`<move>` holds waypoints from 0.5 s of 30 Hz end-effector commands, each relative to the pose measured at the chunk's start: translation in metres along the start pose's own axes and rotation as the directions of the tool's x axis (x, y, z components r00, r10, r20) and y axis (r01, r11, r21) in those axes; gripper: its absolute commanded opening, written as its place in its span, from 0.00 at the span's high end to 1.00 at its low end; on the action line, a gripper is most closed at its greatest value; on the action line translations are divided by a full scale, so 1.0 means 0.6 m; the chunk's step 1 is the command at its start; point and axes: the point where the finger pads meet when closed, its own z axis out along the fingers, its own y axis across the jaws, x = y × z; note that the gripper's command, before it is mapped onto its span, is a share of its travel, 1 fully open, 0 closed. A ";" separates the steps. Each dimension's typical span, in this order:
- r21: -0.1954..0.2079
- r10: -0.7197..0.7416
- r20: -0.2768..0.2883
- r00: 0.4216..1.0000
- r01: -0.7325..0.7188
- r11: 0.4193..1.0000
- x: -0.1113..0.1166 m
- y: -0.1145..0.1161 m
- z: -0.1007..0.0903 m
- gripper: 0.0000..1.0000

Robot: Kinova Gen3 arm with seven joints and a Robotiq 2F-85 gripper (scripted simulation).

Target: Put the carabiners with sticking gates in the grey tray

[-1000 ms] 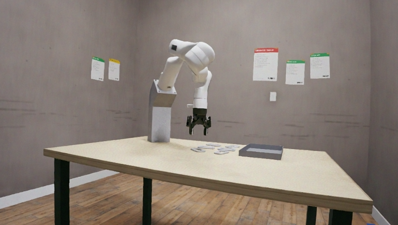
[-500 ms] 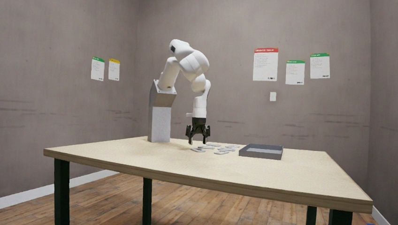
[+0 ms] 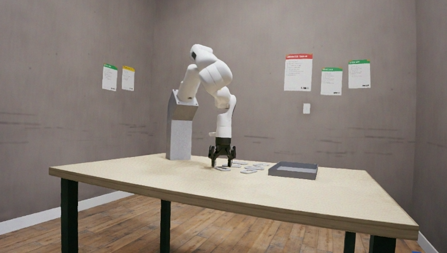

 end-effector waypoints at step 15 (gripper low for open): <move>0.000 0.000 0.000 1.000 0.000 1.000 0.001 -0.001 0.006 0.00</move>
